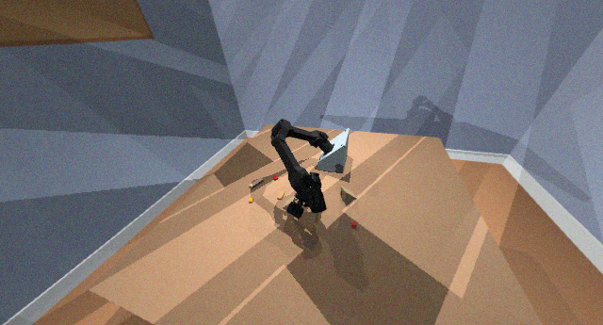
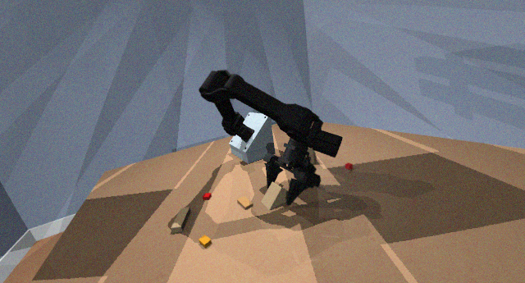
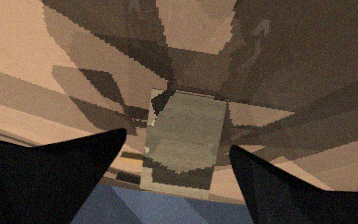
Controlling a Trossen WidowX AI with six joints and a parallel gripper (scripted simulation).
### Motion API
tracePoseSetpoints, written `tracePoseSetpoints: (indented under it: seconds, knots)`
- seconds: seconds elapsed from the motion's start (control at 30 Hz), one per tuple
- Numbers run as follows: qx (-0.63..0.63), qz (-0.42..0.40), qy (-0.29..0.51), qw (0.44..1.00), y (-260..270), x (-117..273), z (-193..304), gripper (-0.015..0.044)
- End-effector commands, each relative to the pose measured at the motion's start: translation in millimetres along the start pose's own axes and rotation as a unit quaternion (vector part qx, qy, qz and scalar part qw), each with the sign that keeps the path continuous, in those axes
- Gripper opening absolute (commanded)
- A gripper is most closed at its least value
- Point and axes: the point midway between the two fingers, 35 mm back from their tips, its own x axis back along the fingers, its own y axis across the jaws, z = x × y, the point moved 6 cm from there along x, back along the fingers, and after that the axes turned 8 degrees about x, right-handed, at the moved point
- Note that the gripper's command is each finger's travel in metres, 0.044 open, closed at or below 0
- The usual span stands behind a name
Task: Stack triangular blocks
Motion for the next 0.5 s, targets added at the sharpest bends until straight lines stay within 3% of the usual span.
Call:
tracePoseSetpoints:
  seconds: [0.0,0.4,0.47]
  knots:
    - [0.001,0.004,0.003,1.000,0.1,1.3,2.0,0.0440]
    - [0.001,0.004,0.003,1.000,0.1,1.3,2.0,0.0440]
    - [-0.001,0.002,0.001,1.000,0.2,1.2,1.1,0.0387]
